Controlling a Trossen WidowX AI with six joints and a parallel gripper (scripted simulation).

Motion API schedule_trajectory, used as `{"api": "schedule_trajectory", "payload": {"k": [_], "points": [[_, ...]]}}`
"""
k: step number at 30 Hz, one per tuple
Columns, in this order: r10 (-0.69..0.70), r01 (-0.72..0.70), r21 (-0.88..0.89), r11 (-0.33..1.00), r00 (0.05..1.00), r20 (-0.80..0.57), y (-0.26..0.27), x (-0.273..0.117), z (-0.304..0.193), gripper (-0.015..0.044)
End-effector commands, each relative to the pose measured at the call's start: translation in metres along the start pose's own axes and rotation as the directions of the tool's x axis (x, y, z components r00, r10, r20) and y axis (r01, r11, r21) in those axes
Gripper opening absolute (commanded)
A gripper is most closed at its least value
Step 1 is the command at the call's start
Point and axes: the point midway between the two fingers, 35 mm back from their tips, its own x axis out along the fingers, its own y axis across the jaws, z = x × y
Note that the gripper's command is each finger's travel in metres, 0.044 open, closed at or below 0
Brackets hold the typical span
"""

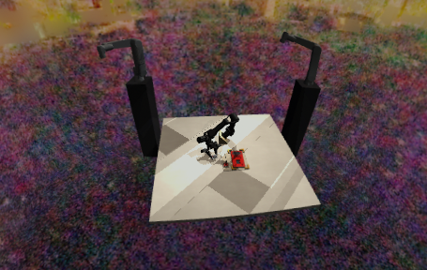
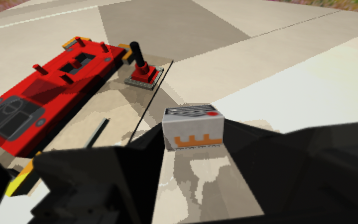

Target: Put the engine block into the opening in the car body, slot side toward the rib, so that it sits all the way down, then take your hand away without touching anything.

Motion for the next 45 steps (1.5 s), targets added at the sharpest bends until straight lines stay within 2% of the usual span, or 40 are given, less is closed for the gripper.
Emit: {"api": "schedule_trajectory", "payload": {"k": [1, 14, 31, 38, 45], "points": [[0.006, -0.006, 0.019, 1.0, 1.0, 0.004, 0.002, 0.005, -0.007, 0.0], [0.006, -0.007, 0.019, 1.0, 1.0, 0.004, 0.002, 0.014, -0.017, 0.0], [0.003, -0.003, 0.004, 1.0, 1.0, 0.013, 0.0, 0.013, -0.014, 0.044], [0.003, -0.003, 0.011, 1.0, 1.0, 0.008, 0.0, 0.007, -0.014, 0.044], [0.002, -0.002, 0.018, 1.0, 1.0, 0.0, -0.001, -0.024, -0.011, 0.044]]}}
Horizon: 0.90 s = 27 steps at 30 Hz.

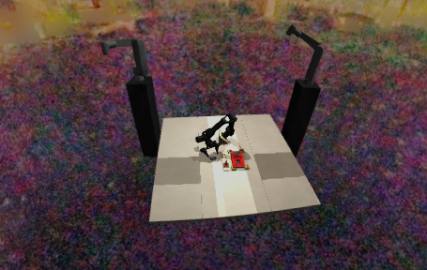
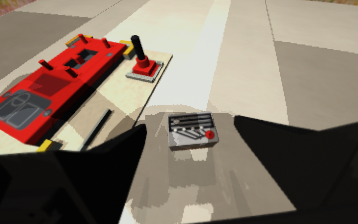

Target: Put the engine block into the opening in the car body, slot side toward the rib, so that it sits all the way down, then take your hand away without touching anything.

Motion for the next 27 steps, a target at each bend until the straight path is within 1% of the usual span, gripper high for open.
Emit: {"api": "schedule_trajectory", "payload": {"k": [1, 25, 27], "points": [[0.001, -0.001, -0.001, 1.0, 1.0, -0.002, -0.0014, -0.0181, 0.0012, 0.044], [-0.006, 0.006, 0.0, 1.0, 1.0, 0.005, -0.0011, -0.0197, 0.003, 0.044], [-0.003, 0.003, 0.021, 1.0, 1.0, -0.006, -0.0013, -0.0192, 0.0031, 0.044]]}}
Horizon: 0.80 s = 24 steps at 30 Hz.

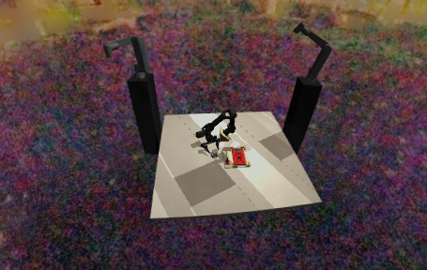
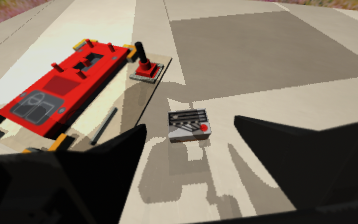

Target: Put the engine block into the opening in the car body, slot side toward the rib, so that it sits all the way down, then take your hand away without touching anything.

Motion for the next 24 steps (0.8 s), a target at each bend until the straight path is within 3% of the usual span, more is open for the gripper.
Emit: {"api": "schedule_trajectory", "payload": {"k": [1, 12, 24], "points": [[0.005, -0.004, 0.043, 0.999, 1.0, -0.021, -0.0003, 0.001, 0.0007, 0.044], [0.038, 0.038, 0.362, 0.932, 0.979, -0.2, -0.0024, 0.0067, 0.0033, 0.044], [0.055, 0.217, 0.622, 0.753, 0.92, -0.388, -0.0036, 0.0099, 0.0085, 0.044]]}}
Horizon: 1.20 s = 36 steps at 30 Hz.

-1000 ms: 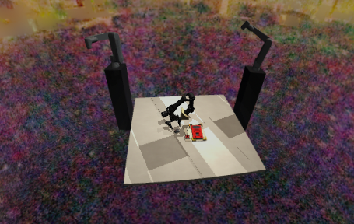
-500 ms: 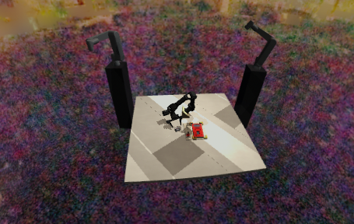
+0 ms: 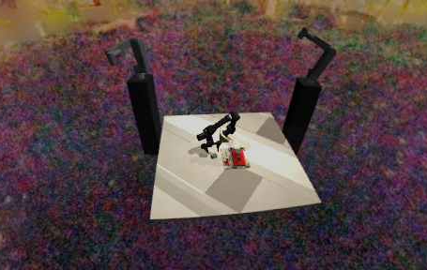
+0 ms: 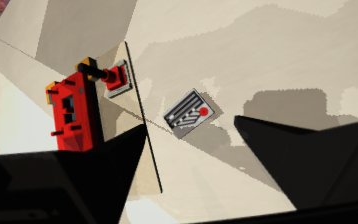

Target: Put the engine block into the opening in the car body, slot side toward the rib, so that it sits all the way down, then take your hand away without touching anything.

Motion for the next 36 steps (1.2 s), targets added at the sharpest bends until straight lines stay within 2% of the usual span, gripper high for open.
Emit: {"api": "schedule_trajectory", "payload": {"k": [1, 11, 22, 29, 36], "points": [[-0.039, 0.043, 0.089, 0.995, 0.998, -0.044, 0.002, -0.002, 0.005, 0.044], [-0.139, 0.192, 0.358, 0.914, 0.976, -0.169, 0.006, -0.004, 0.01, 0.044], [-0.256, 0.383, 0.588, 0.712, 0.922, -0.29, 0.014, -0.009, 0.016, 0.044], [-0.331, 0.482, 0.69, 0.54, 0.875, -0.353, 0.019, -0.014, 0.02, 0.044], [-0.337, 0.49, 0.698, 0.522, 0.871, -0.358, 0.026, -0.008, 0.029, 0.044]]}}
